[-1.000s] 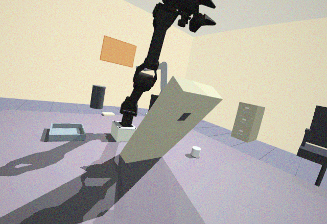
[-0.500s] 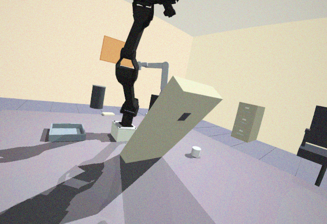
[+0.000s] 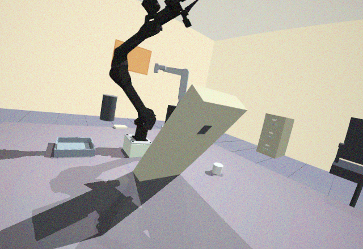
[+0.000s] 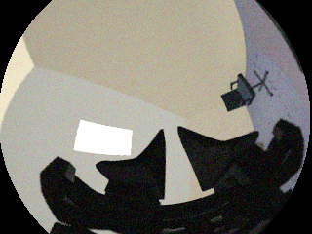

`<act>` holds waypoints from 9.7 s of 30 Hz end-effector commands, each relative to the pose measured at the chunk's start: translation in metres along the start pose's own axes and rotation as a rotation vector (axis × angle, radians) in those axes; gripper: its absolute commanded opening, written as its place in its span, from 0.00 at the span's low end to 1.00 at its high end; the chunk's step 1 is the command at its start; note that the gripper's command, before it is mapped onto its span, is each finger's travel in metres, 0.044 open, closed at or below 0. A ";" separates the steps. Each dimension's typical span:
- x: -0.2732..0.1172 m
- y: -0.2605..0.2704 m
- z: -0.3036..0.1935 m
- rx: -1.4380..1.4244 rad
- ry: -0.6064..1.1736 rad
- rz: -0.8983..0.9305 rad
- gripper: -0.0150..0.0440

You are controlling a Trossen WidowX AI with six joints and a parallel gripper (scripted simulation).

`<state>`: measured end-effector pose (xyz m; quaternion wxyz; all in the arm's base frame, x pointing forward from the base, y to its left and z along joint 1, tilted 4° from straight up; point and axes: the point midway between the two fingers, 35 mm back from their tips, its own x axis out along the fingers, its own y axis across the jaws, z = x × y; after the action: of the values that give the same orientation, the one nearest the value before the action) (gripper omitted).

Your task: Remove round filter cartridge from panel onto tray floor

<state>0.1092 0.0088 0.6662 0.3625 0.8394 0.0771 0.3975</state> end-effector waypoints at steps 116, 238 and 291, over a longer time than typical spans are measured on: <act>-0.137 -0.298 0.353 -2.169 0.510 -1.649 0.42; -0.132 -0.303 0.363 -2.171 0.510 -1.648 0.42; -0.129 -0.304 0.366 -2.182 0.508 -1.642 0.33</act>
<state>0.3350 -0.0242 0.2290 0.9312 -0.2438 0.2607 0.0739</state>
